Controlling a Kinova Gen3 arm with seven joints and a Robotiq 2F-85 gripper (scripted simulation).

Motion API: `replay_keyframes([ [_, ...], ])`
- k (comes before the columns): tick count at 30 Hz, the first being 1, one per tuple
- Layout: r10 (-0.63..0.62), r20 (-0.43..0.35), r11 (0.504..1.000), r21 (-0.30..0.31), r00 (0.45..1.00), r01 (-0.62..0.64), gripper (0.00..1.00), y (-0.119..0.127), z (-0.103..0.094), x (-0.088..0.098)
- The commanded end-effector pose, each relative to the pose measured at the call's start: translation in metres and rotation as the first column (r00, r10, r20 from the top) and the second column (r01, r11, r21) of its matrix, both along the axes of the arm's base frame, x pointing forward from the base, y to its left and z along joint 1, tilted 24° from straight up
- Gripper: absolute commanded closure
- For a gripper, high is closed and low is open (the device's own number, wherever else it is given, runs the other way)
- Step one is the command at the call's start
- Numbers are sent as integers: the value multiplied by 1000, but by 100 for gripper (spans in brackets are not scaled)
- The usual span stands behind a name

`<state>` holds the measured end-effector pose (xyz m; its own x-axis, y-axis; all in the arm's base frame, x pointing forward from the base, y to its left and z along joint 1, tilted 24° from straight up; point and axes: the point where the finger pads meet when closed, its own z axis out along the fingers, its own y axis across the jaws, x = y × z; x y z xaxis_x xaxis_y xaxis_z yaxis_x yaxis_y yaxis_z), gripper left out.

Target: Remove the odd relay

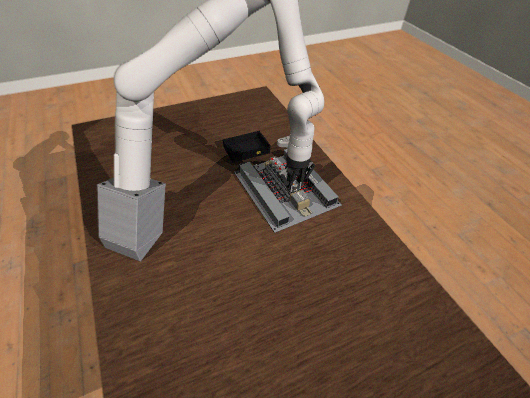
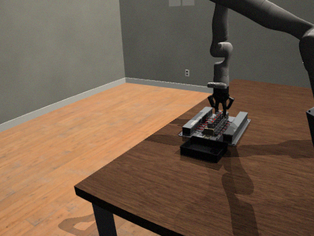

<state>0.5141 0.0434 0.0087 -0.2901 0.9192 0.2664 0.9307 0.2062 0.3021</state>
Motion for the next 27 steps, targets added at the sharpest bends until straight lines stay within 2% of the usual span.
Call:
replay_keyframes([
  [1,1,-5,1000,-2,1000,-1,100,0,1,1],
  [27,12,-45,1000,-15,999,-13,100,0,1,2],
])
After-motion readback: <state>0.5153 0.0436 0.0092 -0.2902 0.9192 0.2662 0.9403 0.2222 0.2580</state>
